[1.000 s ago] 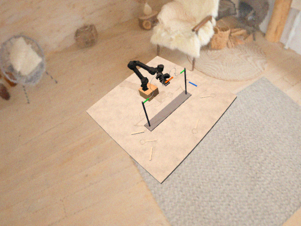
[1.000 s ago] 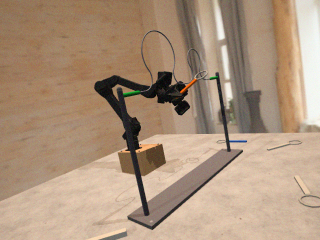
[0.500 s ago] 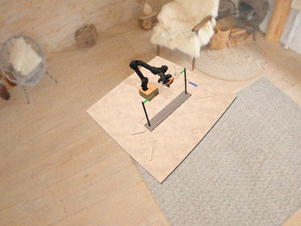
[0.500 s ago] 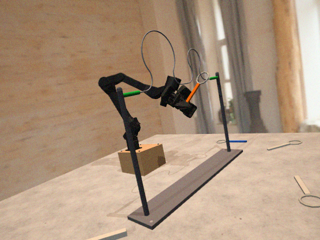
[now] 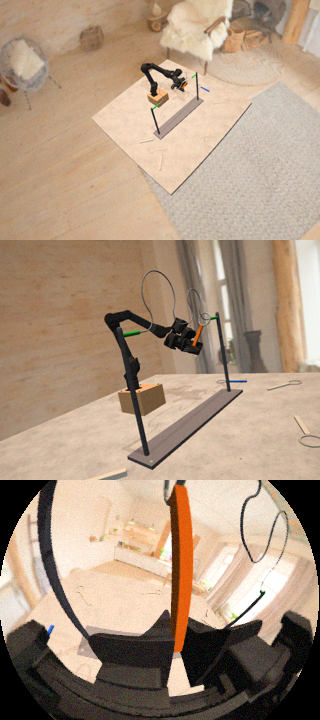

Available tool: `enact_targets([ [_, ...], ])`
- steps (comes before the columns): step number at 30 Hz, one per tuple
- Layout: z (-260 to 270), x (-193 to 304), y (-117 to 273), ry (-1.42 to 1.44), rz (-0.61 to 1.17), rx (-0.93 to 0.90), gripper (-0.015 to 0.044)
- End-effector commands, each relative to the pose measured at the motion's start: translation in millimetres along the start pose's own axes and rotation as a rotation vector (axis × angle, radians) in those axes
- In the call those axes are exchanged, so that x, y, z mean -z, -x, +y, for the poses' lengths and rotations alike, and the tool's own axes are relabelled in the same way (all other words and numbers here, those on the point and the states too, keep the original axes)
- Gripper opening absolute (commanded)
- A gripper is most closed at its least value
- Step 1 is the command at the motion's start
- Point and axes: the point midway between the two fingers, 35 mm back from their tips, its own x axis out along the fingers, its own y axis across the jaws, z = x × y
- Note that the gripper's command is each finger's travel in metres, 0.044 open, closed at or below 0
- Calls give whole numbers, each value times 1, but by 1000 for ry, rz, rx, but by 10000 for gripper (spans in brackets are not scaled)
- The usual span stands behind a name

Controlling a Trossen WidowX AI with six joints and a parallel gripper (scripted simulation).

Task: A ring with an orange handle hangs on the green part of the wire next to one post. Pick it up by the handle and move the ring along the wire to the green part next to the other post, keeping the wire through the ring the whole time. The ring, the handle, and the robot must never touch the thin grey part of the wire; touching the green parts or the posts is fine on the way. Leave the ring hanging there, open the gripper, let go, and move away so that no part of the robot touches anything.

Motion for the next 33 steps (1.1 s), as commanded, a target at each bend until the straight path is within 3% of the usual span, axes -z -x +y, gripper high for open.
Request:
enact_targets([
  [1, 18, -1, 3, -93, 15, -44, -150],
  [33, 75, -15, 17, -302, 41, -141, -150],
])
